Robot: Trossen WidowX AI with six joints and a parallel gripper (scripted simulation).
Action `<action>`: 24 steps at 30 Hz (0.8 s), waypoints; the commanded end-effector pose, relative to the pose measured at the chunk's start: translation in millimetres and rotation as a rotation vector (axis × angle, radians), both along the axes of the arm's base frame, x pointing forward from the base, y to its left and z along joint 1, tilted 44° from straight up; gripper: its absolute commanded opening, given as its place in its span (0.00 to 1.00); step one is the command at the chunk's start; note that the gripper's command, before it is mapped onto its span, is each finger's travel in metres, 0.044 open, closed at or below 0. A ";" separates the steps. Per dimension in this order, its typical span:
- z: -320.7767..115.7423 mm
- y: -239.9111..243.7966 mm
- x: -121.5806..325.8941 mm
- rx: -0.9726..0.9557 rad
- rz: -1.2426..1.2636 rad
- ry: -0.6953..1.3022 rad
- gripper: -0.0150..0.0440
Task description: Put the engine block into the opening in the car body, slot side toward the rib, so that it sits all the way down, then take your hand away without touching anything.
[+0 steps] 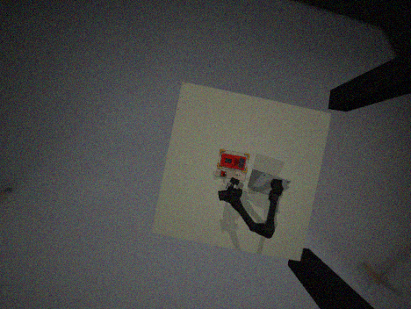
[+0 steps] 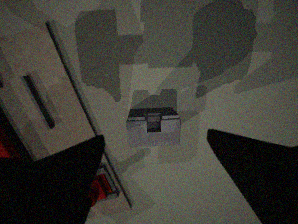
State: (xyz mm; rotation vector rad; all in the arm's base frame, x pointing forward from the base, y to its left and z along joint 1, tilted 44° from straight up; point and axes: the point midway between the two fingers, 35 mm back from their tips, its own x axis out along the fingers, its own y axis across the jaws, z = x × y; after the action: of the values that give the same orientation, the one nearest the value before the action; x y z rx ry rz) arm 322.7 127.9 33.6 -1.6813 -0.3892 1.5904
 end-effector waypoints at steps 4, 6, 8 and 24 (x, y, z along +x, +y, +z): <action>-8.2 6.1 1.9 -0.003 -0.004 0.004 1.00; -10.5 8.4 2.4 -0.003 -0.004 0.004 1.00; -12.8 10.6 3.0 -0.003 -0.004 0.004 1.00; -24.8 22.5 5.1 -0.001 -0.004 0.004 0.82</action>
State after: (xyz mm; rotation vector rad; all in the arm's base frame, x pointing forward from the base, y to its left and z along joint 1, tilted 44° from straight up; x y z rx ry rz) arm 327.4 150.8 9.7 -1.6778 -0.3895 1.5925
